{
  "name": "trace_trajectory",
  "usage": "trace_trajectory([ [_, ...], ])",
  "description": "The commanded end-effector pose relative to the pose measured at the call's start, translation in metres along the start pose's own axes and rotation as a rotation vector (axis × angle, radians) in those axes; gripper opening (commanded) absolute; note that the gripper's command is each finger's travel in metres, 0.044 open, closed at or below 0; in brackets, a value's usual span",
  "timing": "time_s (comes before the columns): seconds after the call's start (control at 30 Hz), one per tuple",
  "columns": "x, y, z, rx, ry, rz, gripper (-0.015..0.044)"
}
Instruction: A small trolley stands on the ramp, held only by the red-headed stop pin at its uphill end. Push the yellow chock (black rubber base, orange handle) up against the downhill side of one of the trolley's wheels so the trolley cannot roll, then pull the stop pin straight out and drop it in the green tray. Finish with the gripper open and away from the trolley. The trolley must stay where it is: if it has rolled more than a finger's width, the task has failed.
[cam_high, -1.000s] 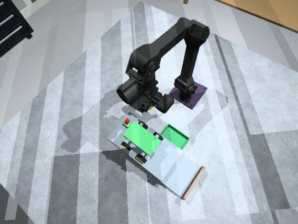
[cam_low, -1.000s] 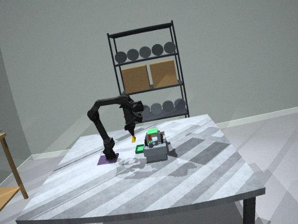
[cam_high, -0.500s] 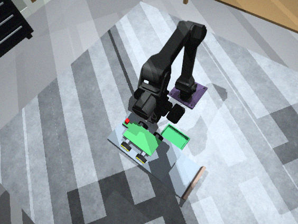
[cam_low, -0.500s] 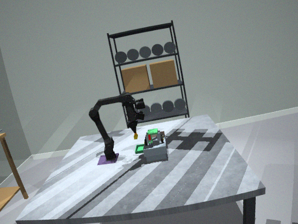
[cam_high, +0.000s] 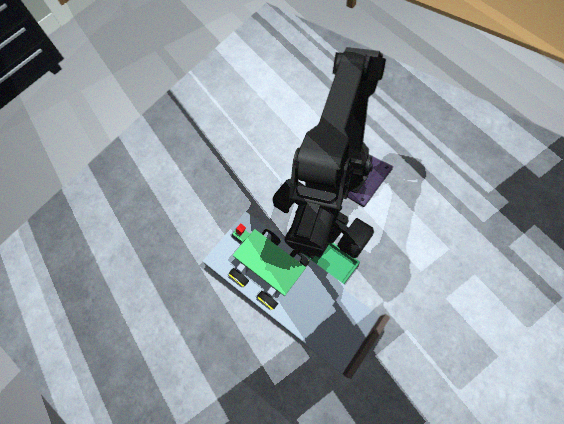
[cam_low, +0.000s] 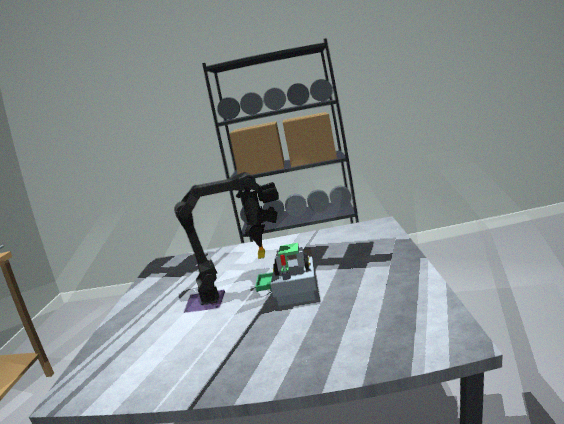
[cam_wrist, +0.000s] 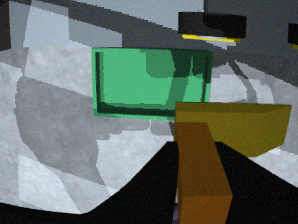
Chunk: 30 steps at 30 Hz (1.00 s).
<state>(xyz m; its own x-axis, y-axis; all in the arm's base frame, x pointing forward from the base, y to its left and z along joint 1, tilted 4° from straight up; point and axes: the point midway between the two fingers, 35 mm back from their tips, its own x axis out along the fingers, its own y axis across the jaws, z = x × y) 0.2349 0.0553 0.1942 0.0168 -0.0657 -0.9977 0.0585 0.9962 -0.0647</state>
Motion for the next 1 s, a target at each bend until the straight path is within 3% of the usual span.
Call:
trace_trajectory([
  [0.0,0.002,0.015,0.004,0.004,0.003,0.003,0.0000],
  [0.57,0.009,0.085,0.020,0.004,0.002,0.009,0.0000],
  [0.97,0.009,0.090,0.023,0.004,0.003,-0.111,0.0000],
])
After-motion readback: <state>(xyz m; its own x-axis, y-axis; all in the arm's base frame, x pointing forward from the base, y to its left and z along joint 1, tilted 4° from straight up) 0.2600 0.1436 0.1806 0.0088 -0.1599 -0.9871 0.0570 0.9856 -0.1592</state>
